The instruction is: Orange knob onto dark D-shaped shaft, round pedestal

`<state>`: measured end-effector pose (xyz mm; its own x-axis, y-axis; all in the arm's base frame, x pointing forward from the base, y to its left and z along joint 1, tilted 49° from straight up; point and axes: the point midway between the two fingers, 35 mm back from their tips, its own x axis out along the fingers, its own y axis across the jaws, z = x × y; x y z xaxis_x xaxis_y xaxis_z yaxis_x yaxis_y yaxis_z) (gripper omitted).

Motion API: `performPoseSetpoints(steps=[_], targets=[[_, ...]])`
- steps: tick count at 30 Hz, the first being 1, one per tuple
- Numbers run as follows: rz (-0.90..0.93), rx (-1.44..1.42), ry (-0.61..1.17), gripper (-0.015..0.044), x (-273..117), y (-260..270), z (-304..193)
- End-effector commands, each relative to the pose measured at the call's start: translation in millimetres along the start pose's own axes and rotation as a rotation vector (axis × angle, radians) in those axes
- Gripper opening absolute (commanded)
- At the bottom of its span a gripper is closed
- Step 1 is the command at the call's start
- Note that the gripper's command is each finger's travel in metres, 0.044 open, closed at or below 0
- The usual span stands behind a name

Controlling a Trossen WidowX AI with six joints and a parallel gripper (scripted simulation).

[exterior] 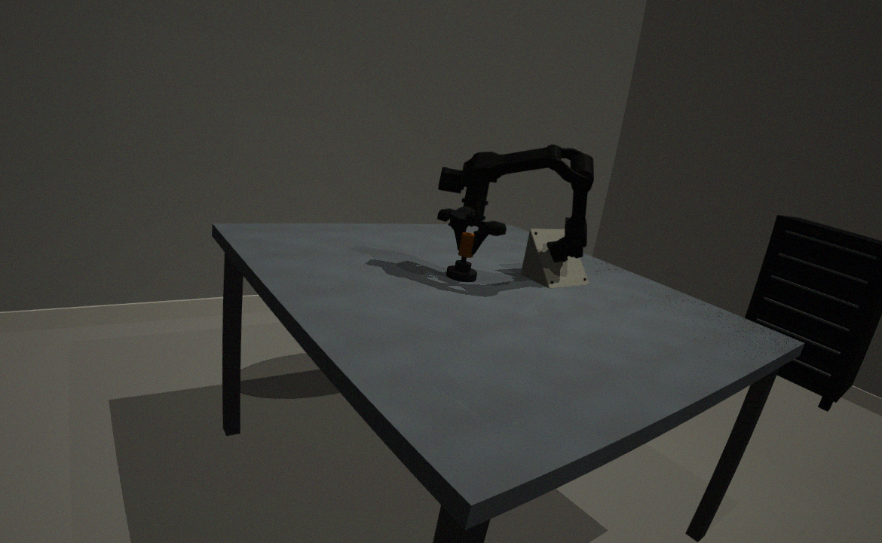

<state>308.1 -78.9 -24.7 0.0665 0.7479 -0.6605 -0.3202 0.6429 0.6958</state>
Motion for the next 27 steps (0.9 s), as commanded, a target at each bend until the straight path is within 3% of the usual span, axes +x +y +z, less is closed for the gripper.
performPoseSetpoints(steps=[1,27], targets=[[0.0,-0.038,-0.004,0.0,1.5,-1.2,1.2],[0.0,-0.048,-0.004,0.0,-1.3,-2.4,1.2]])
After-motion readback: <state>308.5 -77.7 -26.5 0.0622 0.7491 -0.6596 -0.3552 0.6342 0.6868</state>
